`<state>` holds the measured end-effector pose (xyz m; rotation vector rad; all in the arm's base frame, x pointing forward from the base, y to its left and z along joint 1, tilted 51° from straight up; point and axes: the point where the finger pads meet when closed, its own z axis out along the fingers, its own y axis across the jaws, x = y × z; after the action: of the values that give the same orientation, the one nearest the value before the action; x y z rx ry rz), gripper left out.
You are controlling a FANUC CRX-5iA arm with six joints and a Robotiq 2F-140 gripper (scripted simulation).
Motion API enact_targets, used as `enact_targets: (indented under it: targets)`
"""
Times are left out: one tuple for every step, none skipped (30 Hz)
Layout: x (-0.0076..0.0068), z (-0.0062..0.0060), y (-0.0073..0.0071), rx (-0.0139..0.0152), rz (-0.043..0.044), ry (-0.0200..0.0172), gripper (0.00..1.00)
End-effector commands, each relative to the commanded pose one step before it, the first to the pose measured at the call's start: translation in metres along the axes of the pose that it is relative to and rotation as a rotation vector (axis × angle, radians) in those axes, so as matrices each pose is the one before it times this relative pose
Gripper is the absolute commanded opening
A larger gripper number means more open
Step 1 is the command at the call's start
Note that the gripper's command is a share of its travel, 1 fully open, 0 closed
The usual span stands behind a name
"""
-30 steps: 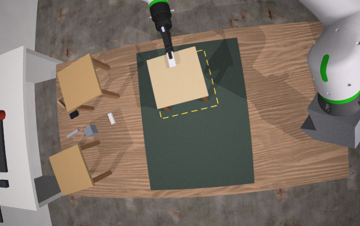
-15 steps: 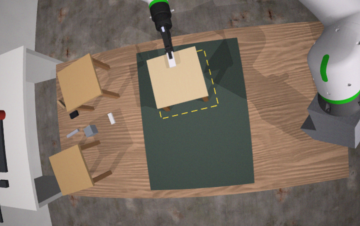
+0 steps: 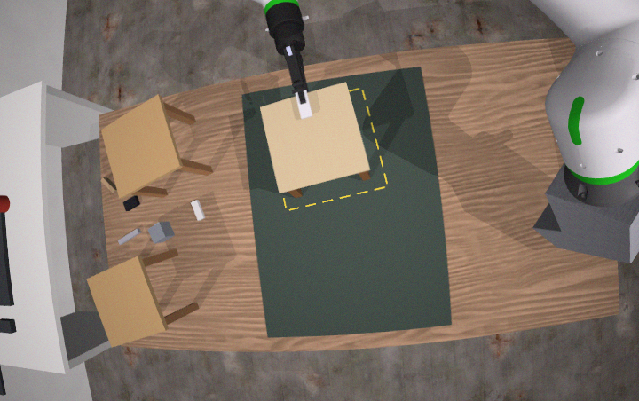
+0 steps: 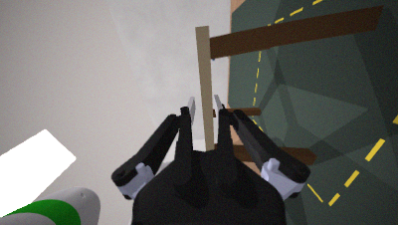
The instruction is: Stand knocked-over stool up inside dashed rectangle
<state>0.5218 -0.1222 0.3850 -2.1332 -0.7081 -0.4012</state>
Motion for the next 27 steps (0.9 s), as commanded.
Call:
enact_targets:
  targets:
    - [0.00034, -0.00260, -0.00087, -0.00137, -0.00147, -0.00002, 0.33]
    - [0.00002, -0.00291, 0.00000, 0.00001, 0.00000, 0.00002, 0.33]
    - [0.00000, -0.00369, 0.00000, 0.00000, 0.00000, 0.00000, 0.33]
    - [0.00000, -0.00441, 0.00000, 0.00000, 0.00000, 0.00000, 0.33]
    - [0.00000, -0.00504, 0.00000, 0.00000, 0.00000, 0.00000, 0.33]
    - [0.00000, -0.00556, 0.00000, 0.00000, 0.00000, 0.00000, 0.33]
    - [0.00000, -0.00595, 0.00000, 0.00000, 0.00000, -0.00001, 0.33]
    - [-0.00001, -0.00619, 0.00000, -0.00001, 0.00000, -0.00002, 0.33]
    - [0.00002, -0.00627, 0.00000, 0.00002, 0.00001, 0.00003, 0.33]
    - [0.00000, -0.00623, 0.00000, 0.00000, 0.00000, 0.00000, 0.33]
    - [-0.00002, -0.00607, 0.00000, -0.00002, -0.00001, -0.00003, 0.33]
    - [0.00001, -0.00577, 0.00000, 0.00001, 0.00000, 0.00002, 0.33]
    - [0.00001, -0.00539, 0.00000, 0.00001, 0.00000, 0.00002, 0.33]
    - [0.00001, -0.00495, 0.00000, 0.00001, 0.00000, 0.00001, 0.33]
    - [0.00000, -0.00445, 0.00000, 0.00000, 0.00000, 0.00000, 0.33]
    - [-0.00002, -0.00394, 0.00000, -0.00002, -0.00001, -0.00003, 0.33]
    - [0.00000, 0.00000, 0.00000, 0.00000, 0.00000, 0.00000, 0.33]
    - [0.00000, 0.00000, 0.00000, 0.00000, 0.00000, 0.00000, 0.33]
    - [0.00002, -0.00338, 0.00000, 0.00002, 0.00001, 0.00004, 0.33]
    - [0.00002, -0.00285, 0.00000, 0.00002, 0.00000, 0.00003, 0.33]
    - [-0.00003, -0.00235, 0.00000, -0.00003, -0.00001, -0.00005, 0.33]
    - [0.00002, -0.00184, 0.00000, 0.00002, 0.00001, 0.00004, 0.33]
    - [0.00002, -0.00139, 0.00000, 0.00002, 0.00000, 0.00003, 0.33]
    - [-0.00002, -0.00100, 0.00000, -0.00002, 0.00000, -0.00003, 0.33]
    - [-0.00002, -0.00065, 0.00000, -0.00002, -0.00001, -0.00004, 0.33]
    - [-0.00002, -0.00036, 0.00000, -0.00002, 0.00000, -0.00003, 0.33]
    - [-0.00001, -0.00014, 0.00000, -0.00001, 0.00000, -0.00001, 0.33]
